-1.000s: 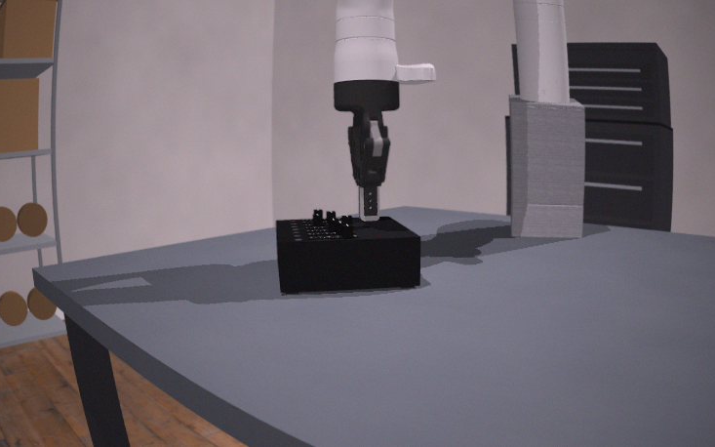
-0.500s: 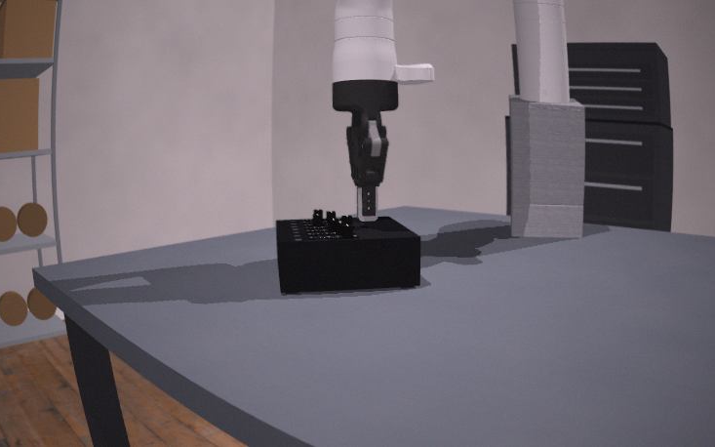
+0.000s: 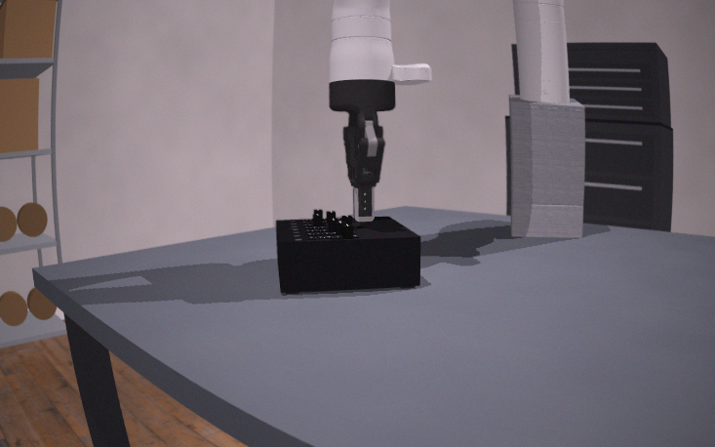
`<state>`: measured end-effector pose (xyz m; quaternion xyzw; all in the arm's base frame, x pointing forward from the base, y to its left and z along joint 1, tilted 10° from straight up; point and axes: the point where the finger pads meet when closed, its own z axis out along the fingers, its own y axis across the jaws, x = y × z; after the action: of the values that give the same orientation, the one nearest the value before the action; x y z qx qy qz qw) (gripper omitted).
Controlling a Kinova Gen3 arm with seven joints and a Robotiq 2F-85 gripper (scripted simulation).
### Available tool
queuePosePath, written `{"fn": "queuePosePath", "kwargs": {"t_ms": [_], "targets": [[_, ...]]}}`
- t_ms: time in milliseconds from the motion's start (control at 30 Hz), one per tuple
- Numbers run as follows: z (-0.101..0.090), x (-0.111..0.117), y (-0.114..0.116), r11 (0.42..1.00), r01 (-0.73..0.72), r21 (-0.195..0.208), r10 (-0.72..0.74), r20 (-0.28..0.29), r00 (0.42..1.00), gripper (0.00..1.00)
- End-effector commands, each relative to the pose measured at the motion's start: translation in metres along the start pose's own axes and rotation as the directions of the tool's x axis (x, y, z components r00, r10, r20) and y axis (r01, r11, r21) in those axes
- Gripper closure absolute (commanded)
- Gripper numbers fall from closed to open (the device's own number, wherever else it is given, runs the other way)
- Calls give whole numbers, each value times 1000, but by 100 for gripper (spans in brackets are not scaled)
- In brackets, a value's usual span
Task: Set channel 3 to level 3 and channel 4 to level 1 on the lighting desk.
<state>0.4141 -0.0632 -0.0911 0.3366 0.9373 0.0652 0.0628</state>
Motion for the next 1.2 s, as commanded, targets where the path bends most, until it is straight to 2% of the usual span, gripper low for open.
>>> {"fn": "queuePosePath", "kwargs": {"t_ms": [0,1167], "targets": [[0,-2,-2,1000,-6,2,6,-2,1000,100],[0,-19,-2,1000,-6,2,6,-2,1000,100]]}}
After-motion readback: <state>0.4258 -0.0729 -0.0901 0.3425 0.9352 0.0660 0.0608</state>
